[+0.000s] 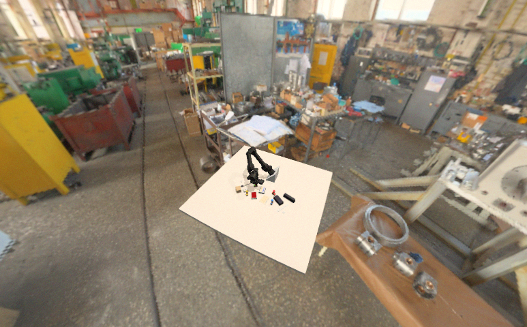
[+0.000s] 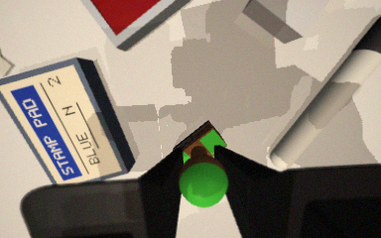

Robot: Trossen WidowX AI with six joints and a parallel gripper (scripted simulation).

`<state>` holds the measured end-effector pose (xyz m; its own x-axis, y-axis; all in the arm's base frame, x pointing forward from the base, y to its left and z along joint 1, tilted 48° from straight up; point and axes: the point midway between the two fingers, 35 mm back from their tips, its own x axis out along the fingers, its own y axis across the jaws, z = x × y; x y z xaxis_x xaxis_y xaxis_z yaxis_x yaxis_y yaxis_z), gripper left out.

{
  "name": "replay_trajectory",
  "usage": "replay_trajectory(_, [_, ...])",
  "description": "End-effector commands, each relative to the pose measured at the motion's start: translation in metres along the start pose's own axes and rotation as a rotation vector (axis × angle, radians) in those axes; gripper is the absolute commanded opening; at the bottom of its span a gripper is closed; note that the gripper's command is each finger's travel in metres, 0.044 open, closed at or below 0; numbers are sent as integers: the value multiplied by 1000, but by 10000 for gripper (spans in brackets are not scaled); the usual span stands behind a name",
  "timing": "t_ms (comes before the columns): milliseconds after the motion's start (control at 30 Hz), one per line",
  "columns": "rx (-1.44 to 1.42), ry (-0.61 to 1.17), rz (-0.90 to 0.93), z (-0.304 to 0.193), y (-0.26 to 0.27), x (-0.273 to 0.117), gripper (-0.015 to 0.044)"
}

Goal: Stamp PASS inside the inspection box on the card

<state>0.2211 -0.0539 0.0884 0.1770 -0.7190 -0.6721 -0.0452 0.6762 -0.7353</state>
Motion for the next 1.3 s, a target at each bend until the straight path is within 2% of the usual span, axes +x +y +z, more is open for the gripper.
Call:
replay_trajectory(0, [3, 0, 2, 1, 0, -2, 0])
replay_trajectory(1267, [2, -1, 9, 2, 2, -19, 0])
